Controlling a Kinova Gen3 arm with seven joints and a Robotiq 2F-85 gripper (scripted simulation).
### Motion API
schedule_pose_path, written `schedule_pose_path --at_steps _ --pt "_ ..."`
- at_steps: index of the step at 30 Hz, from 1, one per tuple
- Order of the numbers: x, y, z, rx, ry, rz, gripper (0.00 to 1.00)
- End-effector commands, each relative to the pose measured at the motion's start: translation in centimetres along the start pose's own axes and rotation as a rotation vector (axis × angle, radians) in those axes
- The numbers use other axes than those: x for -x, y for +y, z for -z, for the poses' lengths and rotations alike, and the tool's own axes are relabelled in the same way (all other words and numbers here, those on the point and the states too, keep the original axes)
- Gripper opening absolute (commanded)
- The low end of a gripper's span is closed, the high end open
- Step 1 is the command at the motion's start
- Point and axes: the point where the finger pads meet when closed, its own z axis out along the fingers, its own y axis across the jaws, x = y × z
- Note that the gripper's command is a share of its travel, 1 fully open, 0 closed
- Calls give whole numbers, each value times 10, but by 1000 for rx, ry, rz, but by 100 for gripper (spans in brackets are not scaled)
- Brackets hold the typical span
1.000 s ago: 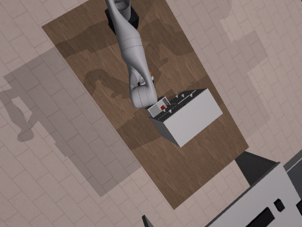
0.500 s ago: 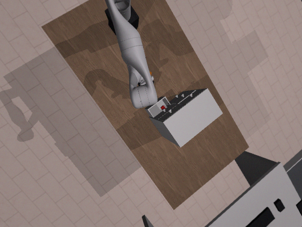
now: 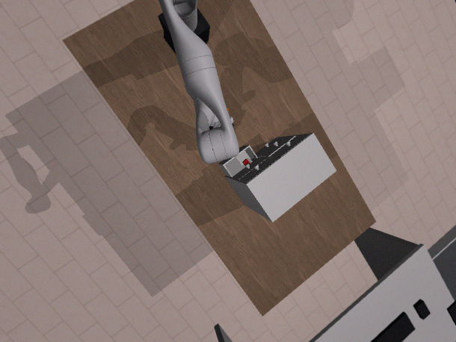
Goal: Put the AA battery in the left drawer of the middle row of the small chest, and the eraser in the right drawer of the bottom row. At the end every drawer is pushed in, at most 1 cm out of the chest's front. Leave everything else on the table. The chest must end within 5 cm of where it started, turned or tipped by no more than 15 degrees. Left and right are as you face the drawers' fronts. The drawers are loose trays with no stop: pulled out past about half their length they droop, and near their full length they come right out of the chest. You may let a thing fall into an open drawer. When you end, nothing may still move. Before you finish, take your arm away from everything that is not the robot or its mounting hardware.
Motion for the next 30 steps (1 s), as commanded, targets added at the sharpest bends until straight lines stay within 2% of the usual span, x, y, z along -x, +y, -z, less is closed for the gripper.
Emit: schedule_pose_path --at_steps 1,30 --pt "-4 0 -1 1 5 1 0" --pt "-33 0 -36 1 5 1 0"
